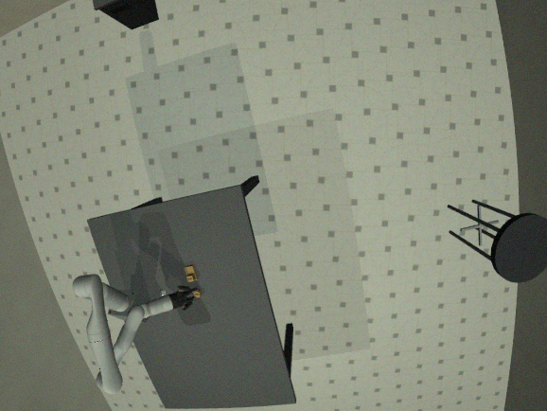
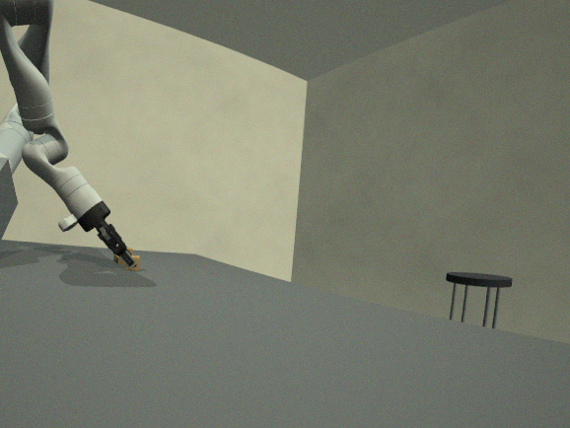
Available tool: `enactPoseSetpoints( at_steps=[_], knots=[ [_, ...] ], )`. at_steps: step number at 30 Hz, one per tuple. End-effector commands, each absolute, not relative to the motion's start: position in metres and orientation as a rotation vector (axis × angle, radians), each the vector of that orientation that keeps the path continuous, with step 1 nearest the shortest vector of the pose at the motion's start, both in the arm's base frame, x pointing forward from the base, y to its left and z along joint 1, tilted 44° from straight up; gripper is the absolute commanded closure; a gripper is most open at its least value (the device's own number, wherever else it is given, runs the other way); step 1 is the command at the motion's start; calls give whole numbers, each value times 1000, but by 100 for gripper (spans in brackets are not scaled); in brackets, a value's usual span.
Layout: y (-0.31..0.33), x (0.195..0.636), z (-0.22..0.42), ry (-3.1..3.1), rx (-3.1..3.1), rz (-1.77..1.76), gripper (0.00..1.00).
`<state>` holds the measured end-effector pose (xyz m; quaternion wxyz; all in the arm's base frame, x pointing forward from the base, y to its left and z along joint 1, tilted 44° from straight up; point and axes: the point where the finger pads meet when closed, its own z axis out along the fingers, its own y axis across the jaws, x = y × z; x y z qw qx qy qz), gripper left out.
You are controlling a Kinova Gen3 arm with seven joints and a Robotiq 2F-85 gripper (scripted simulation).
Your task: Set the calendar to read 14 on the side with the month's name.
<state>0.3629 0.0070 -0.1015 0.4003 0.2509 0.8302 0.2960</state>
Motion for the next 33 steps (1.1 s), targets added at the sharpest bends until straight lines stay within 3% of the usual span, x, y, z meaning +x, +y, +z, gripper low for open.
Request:
enactPoseSetpoints(
  at_steps=[1, 33],
  knots=[
    [7, 363, -101, 2100, 634, 748, 72],
    [-33, 352, -58, 2089, 626, 752, 72]
  ],
)
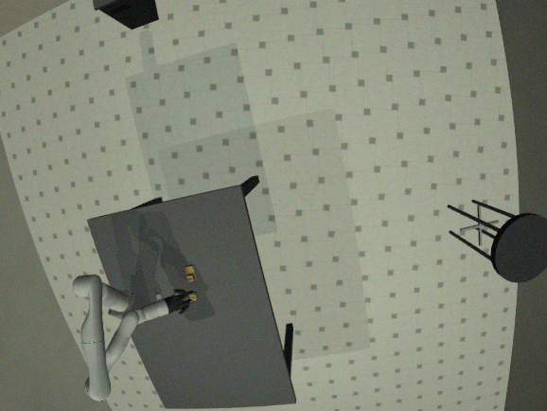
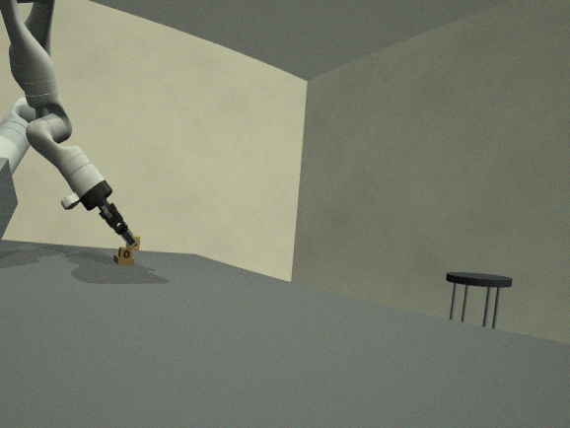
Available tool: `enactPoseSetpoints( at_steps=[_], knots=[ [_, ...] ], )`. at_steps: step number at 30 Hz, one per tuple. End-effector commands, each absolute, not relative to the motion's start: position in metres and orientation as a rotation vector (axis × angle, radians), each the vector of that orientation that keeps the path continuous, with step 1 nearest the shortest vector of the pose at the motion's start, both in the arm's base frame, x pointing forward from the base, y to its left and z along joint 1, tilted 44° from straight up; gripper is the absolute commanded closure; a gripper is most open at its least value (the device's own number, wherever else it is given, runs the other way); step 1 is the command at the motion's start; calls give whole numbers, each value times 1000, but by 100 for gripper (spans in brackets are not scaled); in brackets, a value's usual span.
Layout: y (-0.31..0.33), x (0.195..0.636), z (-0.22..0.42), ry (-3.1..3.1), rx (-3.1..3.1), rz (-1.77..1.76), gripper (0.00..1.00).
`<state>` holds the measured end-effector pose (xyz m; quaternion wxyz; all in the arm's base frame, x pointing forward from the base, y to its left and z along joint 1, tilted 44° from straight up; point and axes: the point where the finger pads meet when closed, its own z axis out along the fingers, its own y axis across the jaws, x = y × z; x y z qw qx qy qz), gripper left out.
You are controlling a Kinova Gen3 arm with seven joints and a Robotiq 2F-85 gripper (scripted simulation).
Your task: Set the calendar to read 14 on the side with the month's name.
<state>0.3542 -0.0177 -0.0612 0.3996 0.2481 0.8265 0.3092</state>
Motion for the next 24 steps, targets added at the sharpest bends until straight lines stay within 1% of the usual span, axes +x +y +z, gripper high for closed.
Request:
enactPoseSetpoints(
  at_steps=[1, 24],
  knots=[
    [-35, 352, -57, 2086, 624, 754, 72],
    [-40, 349, -52, 2092, 614, 767, 72]
  ],
)
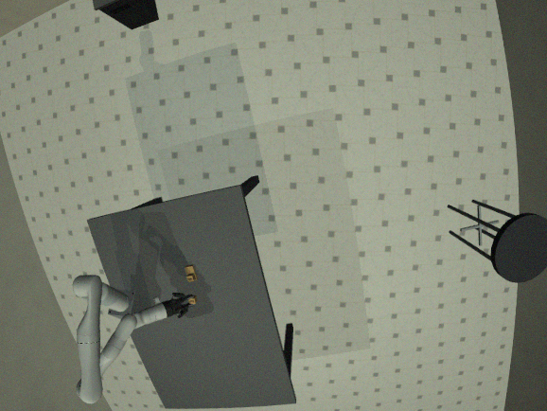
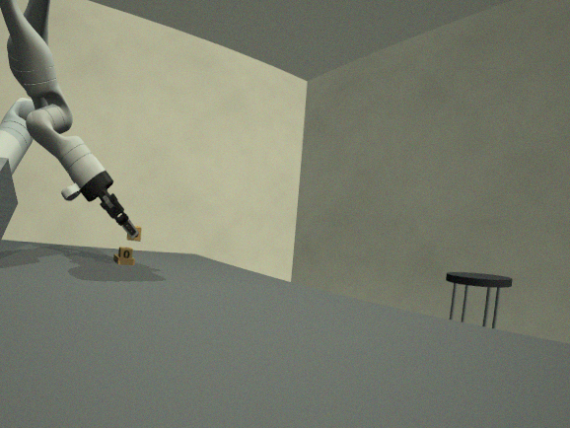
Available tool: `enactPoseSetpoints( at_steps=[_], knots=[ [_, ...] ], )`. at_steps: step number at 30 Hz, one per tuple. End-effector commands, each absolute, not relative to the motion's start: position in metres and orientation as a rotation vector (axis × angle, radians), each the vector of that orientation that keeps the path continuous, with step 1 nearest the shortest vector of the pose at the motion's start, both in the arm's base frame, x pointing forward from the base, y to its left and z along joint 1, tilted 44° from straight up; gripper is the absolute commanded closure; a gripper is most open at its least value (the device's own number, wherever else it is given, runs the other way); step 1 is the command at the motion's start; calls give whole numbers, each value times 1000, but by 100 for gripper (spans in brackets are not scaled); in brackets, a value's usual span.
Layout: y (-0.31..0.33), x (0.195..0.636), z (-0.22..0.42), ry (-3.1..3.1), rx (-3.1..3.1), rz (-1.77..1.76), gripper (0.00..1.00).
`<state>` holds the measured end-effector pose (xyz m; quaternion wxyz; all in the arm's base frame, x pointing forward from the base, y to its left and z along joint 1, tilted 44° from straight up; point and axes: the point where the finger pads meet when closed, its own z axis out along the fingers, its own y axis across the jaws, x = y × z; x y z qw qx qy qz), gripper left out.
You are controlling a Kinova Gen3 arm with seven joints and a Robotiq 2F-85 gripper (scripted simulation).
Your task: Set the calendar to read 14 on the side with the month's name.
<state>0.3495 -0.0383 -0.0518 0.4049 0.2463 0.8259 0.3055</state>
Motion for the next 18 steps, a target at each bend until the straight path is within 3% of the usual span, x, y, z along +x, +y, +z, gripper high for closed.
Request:
enactPoseSetpoints(
  at_steps=[1, 18],
  knots=[
    [-40, 349, -53, 2099, 612, 770, 72],
    [-42, 349, -54, 2298, 566, 853, 72]
  ],
)
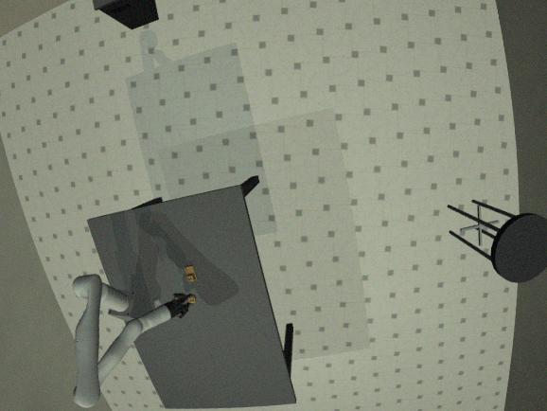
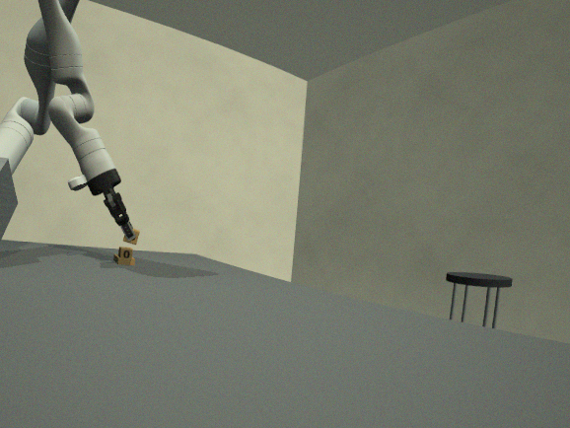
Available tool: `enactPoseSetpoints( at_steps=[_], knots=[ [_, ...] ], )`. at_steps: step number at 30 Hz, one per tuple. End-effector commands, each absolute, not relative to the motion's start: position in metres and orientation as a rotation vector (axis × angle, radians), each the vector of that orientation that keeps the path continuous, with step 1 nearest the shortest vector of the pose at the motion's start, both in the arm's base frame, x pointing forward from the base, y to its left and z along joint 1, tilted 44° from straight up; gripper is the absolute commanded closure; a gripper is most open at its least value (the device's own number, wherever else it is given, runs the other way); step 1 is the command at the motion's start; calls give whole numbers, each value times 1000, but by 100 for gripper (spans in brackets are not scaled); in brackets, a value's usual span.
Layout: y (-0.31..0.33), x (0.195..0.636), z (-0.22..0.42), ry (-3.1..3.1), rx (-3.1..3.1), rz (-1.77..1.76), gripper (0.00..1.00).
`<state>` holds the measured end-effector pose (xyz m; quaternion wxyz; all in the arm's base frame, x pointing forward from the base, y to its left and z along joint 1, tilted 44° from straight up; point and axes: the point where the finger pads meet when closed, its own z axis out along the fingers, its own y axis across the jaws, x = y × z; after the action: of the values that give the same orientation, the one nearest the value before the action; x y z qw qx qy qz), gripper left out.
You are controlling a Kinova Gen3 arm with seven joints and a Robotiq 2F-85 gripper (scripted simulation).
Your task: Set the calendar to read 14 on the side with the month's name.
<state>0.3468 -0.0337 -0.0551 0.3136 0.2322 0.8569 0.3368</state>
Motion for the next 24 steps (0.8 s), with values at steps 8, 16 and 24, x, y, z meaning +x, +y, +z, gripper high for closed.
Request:
enactPoseSetpoints(
  at_steps=[8, 16, 24],
  knots=[
    [-42, 352, -50, 2334, 561, 868, 72],
    [-42, 352, -50, 2339, 560, 871, 72],
    [-41, 351, -52, 2360, 551, 881, 72]
  ],
)
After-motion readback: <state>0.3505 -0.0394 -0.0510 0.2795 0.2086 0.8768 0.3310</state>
